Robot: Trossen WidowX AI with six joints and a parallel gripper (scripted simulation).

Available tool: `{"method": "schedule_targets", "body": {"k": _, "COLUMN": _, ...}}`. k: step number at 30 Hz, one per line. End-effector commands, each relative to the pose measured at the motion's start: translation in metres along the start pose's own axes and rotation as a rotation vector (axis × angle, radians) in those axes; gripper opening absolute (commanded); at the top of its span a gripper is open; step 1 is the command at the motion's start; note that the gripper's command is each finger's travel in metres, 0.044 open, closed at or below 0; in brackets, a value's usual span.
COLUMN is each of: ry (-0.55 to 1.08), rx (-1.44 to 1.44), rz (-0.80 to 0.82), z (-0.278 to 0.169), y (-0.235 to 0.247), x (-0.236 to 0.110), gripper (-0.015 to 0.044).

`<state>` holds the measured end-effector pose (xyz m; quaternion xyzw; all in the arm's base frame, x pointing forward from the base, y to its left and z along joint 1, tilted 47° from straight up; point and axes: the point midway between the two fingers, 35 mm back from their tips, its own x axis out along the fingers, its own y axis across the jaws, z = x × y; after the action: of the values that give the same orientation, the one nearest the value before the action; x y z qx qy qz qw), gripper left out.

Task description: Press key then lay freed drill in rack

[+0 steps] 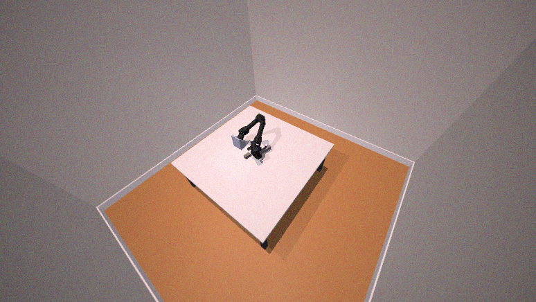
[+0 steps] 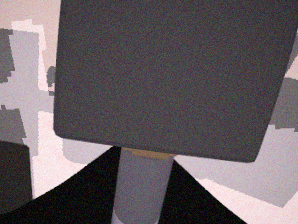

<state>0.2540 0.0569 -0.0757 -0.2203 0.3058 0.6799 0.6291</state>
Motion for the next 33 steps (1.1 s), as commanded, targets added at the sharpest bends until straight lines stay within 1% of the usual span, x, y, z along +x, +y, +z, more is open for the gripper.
{"method": "schedule_targets", "body": {"k": 1, "ry": 0.003, "rx": -0.002, "rz": -0.002, "z": -0.005, "y": 0.0, "x": -0.001, "gripper": 0.0}}
{"method": "schedule_targets", "body": {"k": 30, "ry": 0.006, "rx": -0.003, "rz": -0.003, "z": -0.046, "y": -0.002, "x": -0.005, "gripper": 0.0}}
{"method": "schedule_targets", "body": {"k": 31, "ry": 0.002, "rx": 0.002, "rz": 0.0, "z": -0.039, "y": -0.001, "x": -0.003, "gripper": 0.0026}}
{"method": "schedule_targets", "body": {"k": 33, "ry": 0.002, "rx": 0.002, "rz": 0.0, "z": -0.039, "y": -0.001, "x": -0.003, "gripper": 0.0079}}
